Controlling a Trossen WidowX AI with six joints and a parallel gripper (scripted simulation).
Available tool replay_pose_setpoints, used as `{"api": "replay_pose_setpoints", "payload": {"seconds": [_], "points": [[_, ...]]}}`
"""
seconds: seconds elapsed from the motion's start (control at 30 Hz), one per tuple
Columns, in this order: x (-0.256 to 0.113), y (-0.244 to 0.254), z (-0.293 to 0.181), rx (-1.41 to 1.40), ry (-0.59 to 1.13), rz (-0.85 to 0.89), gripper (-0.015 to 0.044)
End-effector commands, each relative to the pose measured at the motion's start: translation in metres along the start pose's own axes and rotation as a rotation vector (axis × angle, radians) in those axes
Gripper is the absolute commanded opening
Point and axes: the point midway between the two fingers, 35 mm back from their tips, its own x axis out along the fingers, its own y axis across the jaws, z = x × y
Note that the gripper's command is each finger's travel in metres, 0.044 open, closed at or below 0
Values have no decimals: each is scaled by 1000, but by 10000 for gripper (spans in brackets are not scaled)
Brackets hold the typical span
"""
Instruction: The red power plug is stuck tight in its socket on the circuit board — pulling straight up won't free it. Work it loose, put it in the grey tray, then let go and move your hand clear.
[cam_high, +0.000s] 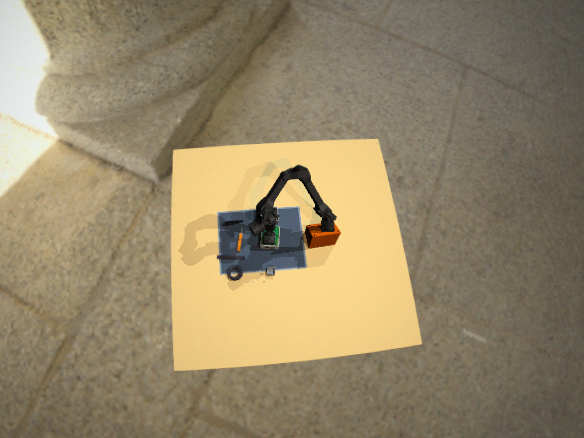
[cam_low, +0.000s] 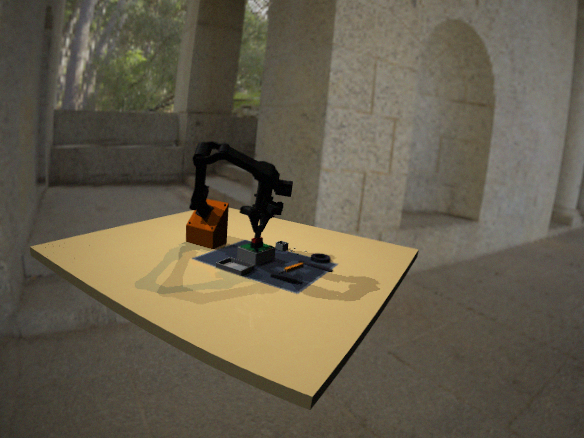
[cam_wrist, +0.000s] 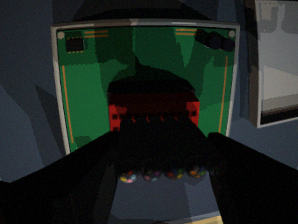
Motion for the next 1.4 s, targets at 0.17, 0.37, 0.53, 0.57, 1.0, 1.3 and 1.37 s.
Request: {"api": "replay_pose_setpoints", "payload": {"seconds": [0.17,0.37,0.53,0.57,1.0,1.3,1.37], "points": [[-11,4,-1,-23,-23,15,0],[-12,-11,0,-25,-21,185,0],[-14,-14,0,-26,-20,220,0],[-14,-13,0,-26,-20,208,0],[-19,8,-1,-22,-23,-45,0],[-20,-11,0,-25,-21,177,0],[-21,-14,0,-26,-20,214,0]]}}
